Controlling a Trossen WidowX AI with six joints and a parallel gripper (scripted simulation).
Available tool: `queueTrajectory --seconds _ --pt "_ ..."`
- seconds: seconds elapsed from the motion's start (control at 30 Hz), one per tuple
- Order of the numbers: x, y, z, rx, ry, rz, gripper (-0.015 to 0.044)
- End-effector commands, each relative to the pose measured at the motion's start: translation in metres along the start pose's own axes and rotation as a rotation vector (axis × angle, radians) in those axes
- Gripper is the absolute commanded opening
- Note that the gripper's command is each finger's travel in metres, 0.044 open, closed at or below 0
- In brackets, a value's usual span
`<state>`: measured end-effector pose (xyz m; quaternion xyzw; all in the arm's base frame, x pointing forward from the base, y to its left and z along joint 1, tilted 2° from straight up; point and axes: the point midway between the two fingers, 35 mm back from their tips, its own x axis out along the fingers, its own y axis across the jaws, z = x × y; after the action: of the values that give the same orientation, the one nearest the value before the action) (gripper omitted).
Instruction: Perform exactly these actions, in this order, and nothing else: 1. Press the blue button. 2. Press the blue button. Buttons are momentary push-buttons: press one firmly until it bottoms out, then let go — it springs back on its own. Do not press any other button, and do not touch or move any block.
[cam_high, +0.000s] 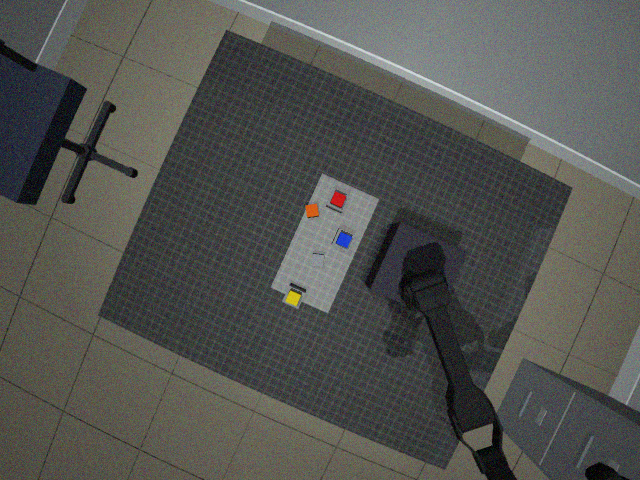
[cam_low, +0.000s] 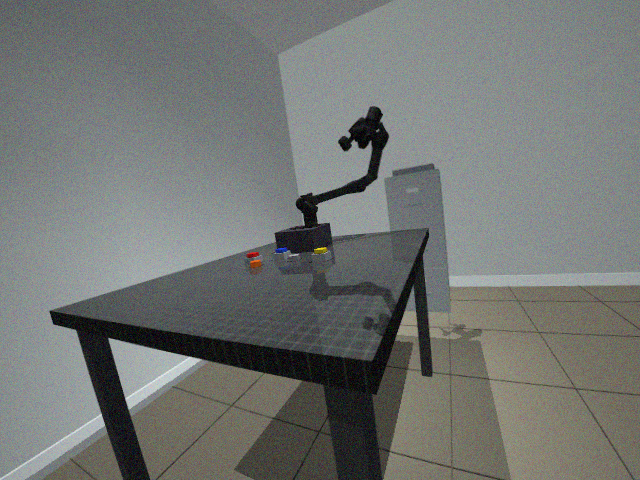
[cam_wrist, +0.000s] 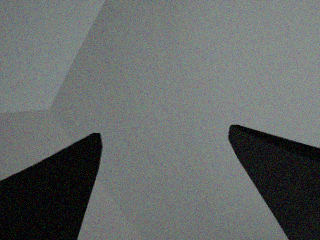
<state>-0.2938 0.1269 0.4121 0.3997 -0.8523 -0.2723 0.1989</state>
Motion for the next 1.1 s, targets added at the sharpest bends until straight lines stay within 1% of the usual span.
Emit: queueTrajectory --seconds 0.0,0.1,0.17,0.3,0.43,0.57,0.7,0.83,0.97,1.07 --pt "0.001 -0.001 -0.002 -0.012 0.004 -0.004 0.0400" --pt "0.012 -0.018 -0.039 -0.187 0.065 -0.056 0.0400" --pt "0.023 -0.041 -0.077 -0.379 0.139 -0.111 0.0400" --pt "0.037 -0.078 -0.126 -0.625 0.251 -0.188 0.0400" --pt "0.046 -0.140 -0.182 -0.942 0.424 -0.284 0.0400" --pt "0.043 -0.212 -0.228 -1.262 0.635 -0.372 0.0400" --pt "0.026 -0.290 -0.258 -1.569 0.885 -0.443 0.0400" --pt "-0.003 -0.370 -0.269 -1.860 1.186 -0.495 0.0400" --pt "-0.045 -0.447 -0.259 -2.119 1.549 -0.526 0.0400" --pt "-0.081 -0.497 -0.236 -2.274 1.871 -0.532 0.0400"
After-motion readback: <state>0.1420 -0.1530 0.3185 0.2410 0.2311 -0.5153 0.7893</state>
